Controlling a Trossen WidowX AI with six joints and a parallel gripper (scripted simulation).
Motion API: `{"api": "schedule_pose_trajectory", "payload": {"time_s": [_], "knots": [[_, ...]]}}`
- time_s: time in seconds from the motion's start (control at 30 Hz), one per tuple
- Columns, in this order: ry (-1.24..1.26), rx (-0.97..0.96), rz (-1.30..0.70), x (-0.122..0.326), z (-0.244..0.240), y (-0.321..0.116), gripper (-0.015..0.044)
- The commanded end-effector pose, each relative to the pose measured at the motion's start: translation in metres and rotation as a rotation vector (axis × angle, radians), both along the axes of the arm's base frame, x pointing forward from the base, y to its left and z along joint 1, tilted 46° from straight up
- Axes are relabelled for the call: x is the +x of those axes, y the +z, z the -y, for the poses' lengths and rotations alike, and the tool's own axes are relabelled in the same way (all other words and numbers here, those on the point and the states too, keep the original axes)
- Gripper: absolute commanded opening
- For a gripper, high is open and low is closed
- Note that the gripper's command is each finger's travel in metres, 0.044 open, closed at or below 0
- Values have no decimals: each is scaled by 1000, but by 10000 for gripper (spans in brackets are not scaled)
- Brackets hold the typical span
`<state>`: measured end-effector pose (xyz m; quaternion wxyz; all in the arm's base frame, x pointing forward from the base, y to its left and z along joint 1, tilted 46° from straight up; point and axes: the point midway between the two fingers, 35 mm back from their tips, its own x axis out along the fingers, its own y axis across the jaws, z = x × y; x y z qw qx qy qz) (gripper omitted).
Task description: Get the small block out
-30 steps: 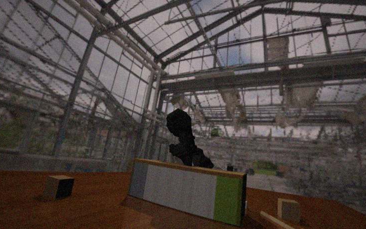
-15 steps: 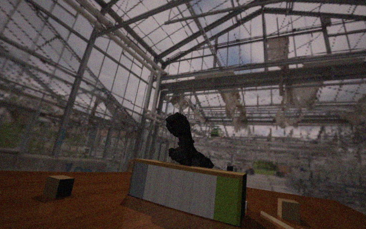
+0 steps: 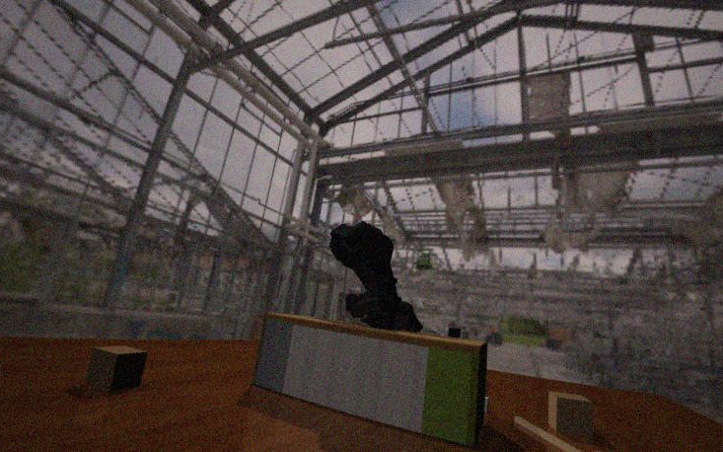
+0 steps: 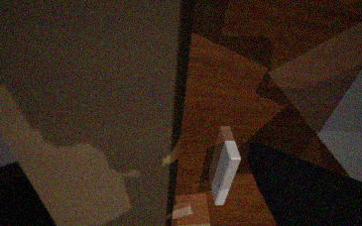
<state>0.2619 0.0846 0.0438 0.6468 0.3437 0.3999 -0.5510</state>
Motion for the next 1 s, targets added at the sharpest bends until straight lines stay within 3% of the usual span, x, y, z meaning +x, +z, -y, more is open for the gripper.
{"api": "schedule_pose_trajectory", "payload": {"time_s": [0.0, 0.97], "knots": [[-1, 6, 0, -2, -7, -7, 400], [-1, 9, 0, -8, -51, -52, 400]]}}
